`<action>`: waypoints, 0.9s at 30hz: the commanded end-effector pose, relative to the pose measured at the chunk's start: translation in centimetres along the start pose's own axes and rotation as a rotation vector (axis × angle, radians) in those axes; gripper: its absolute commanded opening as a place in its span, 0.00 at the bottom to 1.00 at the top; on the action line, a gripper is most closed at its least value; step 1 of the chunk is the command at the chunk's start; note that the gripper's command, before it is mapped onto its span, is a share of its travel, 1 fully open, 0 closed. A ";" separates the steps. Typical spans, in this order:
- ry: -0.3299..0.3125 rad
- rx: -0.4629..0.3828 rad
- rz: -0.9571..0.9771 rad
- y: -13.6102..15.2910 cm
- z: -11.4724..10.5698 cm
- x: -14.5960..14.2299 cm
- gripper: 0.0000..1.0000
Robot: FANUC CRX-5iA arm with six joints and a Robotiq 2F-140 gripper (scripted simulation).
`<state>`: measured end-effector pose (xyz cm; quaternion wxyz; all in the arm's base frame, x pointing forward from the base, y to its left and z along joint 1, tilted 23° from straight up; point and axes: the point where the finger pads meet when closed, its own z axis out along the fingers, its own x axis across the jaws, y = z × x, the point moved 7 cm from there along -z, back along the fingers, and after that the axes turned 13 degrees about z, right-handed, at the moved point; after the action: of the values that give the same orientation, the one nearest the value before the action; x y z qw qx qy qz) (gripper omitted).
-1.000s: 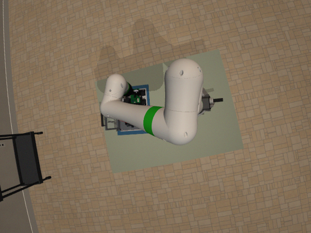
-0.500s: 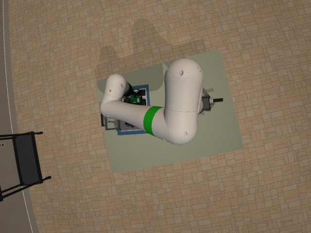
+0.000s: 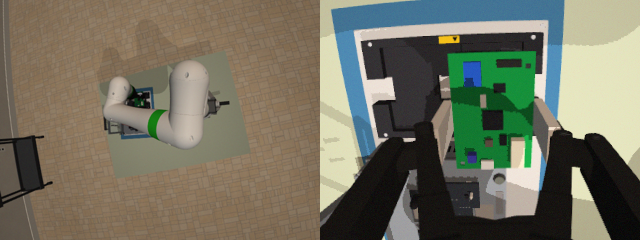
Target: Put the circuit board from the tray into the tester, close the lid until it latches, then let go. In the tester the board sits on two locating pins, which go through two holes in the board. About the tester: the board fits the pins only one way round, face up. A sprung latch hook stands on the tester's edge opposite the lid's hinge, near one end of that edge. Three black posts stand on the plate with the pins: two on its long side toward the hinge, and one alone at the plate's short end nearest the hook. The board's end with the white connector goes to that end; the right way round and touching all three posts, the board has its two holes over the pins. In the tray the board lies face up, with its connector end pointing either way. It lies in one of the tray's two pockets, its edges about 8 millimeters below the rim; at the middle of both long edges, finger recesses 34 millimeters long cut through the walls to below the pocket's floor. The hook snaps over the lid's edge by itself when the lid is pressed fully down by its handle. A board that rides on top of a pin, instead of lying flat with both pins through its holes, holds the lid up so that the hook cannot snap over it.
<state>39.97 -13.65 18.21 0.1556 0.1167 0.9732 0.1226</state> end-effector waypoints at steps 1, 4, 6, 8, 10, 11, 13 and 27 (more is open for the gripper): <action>0.000 0.000 0.000 0.1 0.0 0.0 0.46; 0.000 0.000 0.000 0.4 0.0 -0.1 0.46; 0.000 0.000 0.000 0.7 -0.1 -0.1 0.46; 0.000 0.000 0.000 1.0 -0.1 -0.1 0.46; 0.000 0.000 0.000 1.3 -0.1 -0.1 0.46; 0.000 0.000 0.000 1.5 -0.1 -0.2 0.46; 0.000 0.000 0.000 1.9 -0.1 -0.2 0.46; 0.000 0.000 0.000 5.3 -0.4 -0.6 0.46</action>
<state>41.10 -9.73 19.80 0.1556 0.1163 0.9732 0.1231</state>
